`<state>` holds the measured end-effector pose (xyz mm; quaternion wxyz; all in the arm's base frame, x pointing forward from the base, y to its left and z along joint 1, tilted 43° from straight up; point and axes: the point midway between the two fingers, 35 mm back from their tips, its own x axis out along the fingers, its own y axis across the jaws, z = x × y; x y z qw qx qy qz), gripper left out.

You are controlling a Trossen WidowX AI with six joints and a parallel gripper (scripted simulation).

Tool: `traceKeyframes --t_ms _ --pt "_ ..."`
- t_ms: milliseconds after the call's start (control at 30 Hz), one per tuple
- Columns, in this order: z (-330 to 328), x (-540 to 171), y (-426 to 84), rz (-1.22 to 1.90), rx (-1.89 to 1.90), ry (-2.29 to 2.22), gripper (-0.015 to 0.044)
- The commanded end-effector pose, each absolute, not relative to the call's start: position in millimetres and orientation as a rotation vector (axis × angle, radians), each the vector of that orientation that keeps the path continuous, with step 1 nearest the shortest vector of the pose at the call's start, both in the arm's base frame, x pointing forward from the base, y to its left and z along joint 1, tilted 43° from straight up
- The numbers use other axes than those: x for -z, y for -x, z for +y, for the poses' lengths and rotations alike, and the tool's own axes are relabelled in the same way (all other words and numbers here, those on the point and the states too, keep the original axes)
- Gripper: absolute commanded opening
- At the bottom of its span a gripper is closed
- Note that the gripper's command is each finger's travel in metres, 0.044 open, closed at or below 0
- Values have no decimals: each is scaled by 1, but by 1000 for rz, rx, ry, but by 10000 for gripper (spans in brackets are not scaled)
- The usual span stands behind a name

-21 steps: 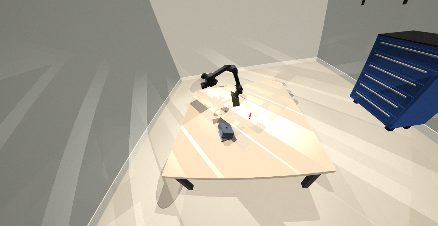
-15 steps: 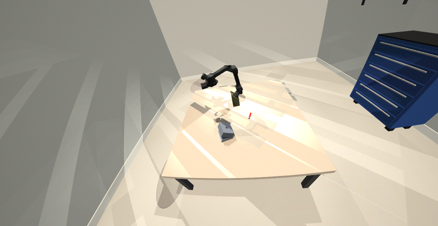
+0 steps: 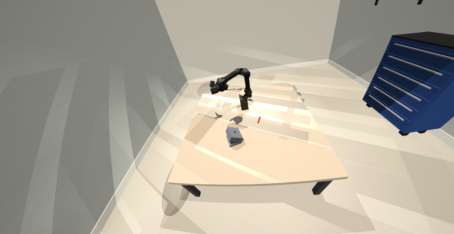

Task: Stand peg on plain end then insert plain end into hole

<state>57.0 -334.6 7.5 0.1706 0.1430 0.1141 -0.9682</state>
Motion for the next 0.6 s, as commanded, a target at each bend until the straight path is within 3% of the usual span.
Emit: traceKeyframes --t_ms 0,567 --pt "-323 -6 -70 436 2711 -483 440" --pt "-269 8 -132 866 2422 -750 440"
